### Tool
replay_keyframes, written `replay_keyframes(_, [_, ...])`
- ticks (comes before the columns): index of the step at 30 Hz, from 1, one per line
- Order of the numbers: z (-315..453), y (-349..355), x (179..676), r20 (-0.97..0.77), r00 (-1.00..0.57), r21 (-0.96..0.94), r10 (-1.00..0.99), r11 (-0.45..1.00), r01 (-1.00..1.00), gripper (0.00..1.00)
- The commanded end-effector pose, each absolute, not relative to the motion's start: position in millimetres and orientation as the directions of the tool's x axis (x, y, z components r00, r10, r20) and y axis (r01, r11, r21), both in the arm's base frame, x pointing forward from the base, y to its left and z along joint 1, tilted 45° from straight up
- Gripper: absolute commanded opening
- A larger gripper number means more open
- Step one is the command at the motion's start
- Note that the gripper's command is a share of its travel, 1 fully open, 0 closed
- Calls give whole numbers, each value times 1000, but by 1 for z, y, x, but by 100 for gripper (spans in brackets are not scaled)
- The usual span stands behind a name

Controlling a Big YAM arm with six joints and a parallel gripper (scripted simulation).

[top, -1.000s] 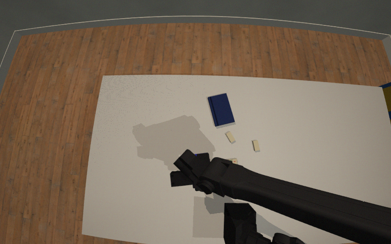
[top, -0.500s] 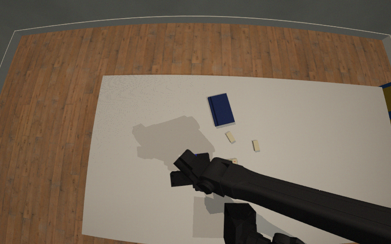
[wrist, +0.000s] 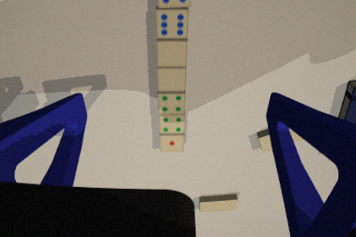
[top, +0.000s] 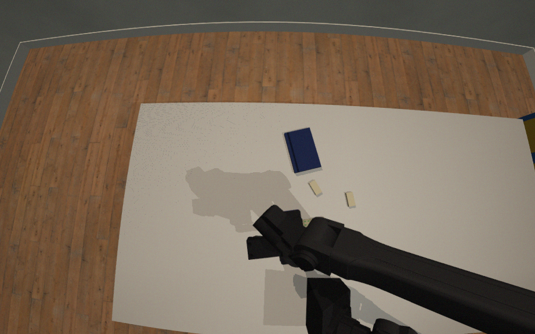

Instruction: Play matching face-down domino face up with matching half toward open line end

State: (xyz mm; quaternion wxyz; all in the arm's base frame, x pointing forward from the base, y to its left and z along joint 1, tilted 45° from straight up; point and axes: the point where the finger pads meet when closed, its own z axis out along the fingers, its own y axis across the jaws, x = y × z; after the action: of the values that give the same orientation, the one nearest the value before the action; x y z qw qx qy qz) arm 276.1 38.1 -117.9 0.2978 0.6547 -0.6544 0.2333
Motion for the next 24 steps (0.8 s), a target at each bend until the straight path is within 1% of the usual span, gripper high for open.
replay_keyframes(1, [-73,28,289,683,27,81,-730,39,-996,94])
replay_keyframes(2, [-64,26,291,683,27,81,-730,39,-996,94])
replay_keyframes(9, [-64,26,291,683,27,81,-730,39,-996,94])
replay_keyframes(10, [-52,29,298,673,-14,30,-740,45,-999,94])
replay_keyframes(19, [31,-4,299,679,10,60,-734,41,-997,94])
replay_keyframes(24, [31,-4,299,679,10,60,-734,41,-997,94])
